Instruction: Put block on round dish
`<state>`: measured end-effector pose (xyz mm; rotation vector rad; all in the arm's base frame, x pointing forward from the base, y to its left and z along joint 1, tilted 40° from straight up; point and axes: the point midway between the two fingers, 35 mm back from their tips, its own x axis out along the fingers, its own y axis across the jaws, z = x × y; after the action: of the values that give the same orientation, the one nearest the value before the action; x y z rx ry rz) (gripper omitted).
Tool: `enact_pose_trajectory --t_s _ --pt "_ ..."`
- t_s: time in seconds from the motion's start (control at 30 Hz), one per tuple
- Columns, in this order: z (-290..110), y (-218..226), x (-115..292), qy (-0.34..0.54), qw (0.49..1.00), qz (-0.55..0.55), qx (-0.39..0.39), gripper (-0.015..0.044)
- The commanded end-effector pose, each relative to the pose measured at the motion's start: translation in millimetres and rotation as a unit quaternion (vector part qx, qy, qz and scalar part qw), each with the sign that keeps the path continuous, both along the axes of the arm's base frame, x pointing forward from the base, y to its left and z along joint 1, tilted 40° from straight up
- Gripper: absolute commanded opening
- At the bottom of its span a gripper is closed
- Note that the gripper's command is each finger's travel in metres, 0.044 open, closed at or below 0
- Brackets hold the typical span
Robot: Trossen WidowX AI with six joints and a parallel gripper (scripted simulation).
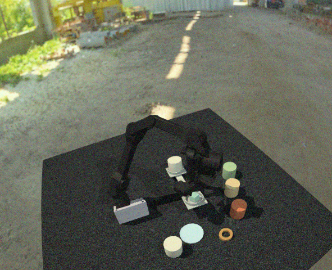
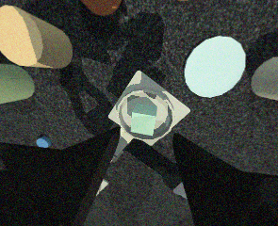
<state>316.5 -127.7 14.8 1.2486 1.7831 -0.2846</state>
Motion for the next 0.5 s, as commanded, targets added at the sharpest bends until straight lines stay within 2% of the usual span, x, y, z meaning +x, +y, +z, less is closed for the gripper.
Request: enact_pose_trajectory --t_s 0.0,0.47 --pt "3 2 2 0.013 1.000 -0.019 0.000 0.0260" --pt "-13 15 1 0.013 1.000 -0.019 0.001 0.0260"
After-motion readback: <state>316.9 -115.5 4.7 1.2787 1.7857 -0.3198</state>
